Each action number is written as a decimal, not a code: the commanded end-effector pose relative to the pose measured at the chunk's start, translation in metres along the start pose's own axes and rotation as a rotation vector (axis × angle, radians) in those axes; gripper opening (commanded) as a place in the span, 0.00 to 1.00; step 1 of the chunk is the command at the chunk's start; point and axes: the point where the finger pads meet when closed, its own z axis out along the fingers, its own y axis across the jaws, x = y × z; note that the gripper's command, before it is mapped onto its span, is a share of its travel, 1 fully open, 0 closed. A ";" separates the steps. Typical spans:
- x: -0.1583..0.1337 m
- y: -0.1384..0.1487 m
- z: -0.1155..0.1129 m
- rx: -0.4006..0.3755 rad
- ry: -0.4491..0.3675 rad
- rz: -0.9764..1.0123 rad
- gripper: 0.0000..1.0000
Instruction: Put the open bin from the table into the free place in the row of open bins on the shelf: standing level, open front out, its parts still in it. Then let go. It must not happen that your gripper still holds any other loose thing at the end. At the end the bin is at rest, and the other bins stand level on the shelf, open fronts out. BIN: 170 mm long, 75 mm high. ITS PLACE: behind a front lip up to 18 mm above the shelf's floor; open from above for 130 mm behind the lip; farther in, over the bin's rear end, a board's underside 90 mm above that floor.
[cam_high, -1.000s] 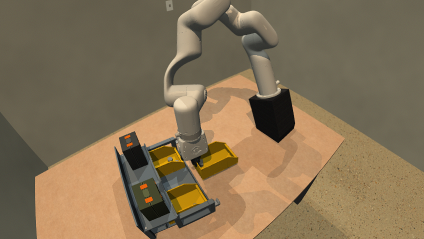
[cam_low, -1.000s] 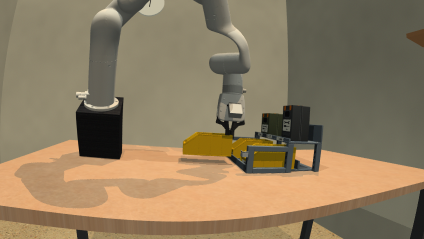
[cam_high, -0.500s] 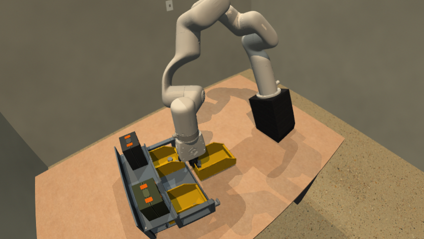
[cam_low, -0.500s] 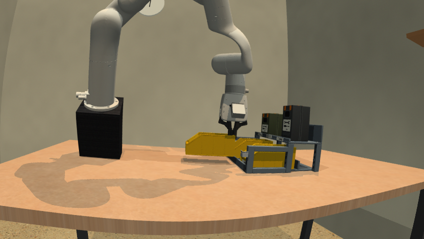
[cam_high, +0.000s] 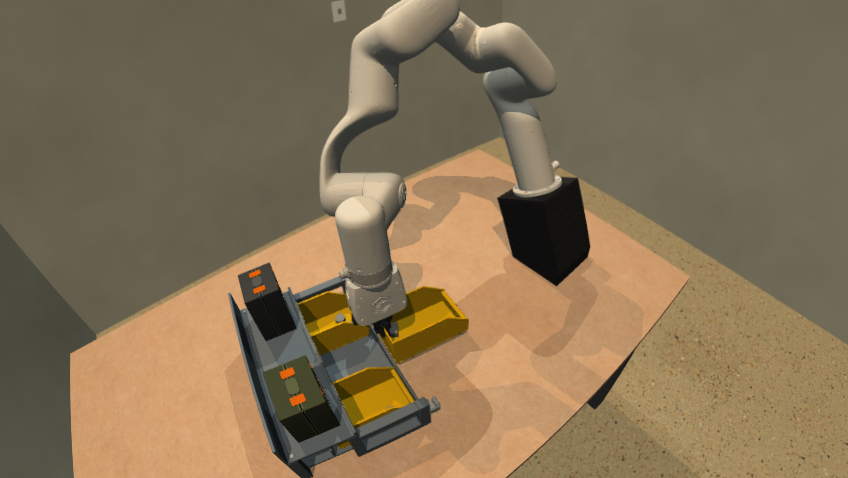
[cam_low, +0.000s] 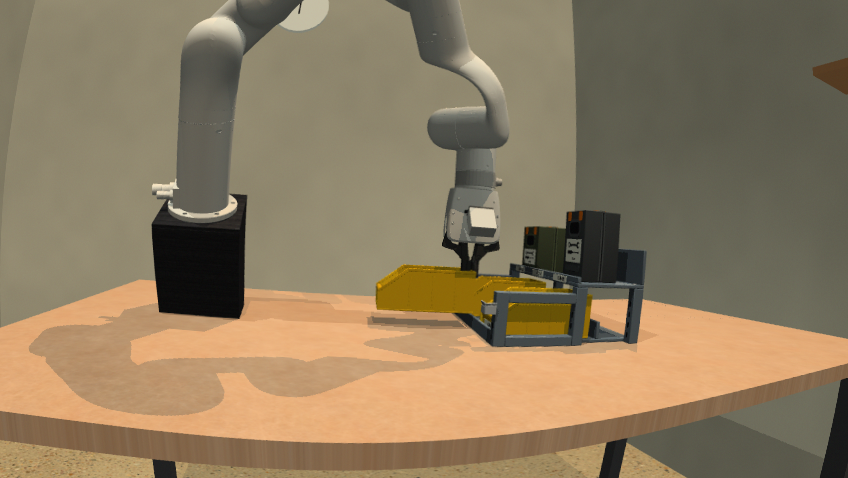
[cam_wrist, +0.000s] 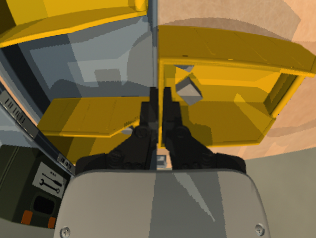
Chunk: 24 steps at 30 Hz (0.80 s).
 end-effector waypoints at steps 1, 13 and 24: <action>0.000 -0.002 -0.001 0.003 -0.001 0.000 0.00; 0.000 -0.012 -0.001 0.003 -0.001 0.000 0.00; 0.000 -0.012 -0.001 0.003 -0.001 0.000 0.00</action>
